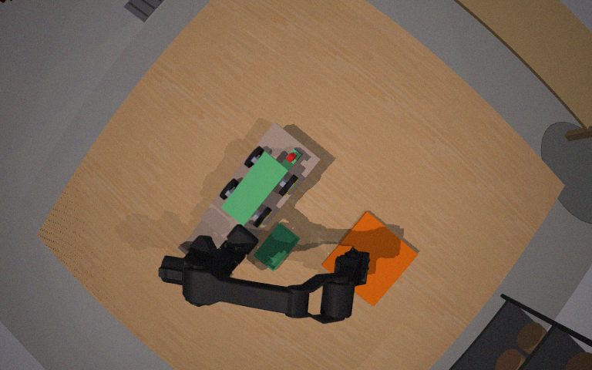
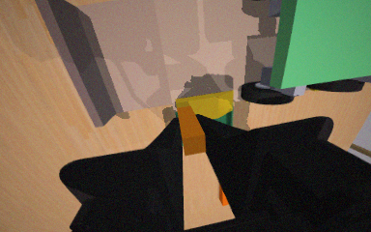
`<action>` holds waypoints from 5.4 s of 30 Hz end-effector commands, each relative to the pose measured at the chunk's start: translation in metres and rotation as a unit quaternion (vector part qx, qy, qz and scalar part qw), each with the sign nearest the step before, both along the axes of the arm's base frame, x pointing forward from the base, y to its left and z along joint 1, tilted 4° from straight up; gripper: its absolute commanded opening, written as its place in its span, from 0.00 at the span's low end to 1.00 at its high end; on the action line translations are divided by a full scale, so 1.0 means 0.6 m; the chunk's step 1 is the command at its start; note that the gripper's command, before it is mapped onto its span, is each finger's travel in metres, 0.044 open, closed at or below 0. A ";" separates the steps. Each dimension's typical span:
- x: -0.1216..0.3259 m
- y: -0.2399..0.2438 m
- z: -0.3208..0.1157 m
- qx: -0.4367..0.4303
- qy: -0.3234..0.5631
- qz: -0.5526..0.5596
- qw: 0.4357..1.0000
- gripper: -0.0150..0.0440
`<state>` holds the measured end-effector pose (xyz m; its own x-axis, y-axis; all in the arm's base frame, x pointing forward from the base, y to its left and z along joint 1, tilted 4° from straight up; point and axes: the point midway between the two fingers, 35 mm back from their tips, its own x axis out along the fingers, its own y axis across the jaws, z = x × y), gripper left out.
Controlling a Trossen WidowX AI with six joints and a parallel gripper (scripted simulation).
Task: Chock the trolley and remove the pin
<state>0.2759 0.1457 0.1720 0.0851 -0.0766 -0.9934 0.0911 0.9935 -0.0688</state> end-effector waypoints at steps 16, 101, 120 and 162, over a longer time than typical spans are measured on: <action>0.006 -0.008 -0.067 -0.003 0.002 0.001 1.000 0.25; -0.005 -0.061 0.023 -0.002 0.000 0.003 1.000 0.71; 0.065 -0.171 0.087 -0.046 -0.076 0.159 0.983 0.58; 0.016 -0.424 0.112 -0.131 0.134 0.688 0.701 0.58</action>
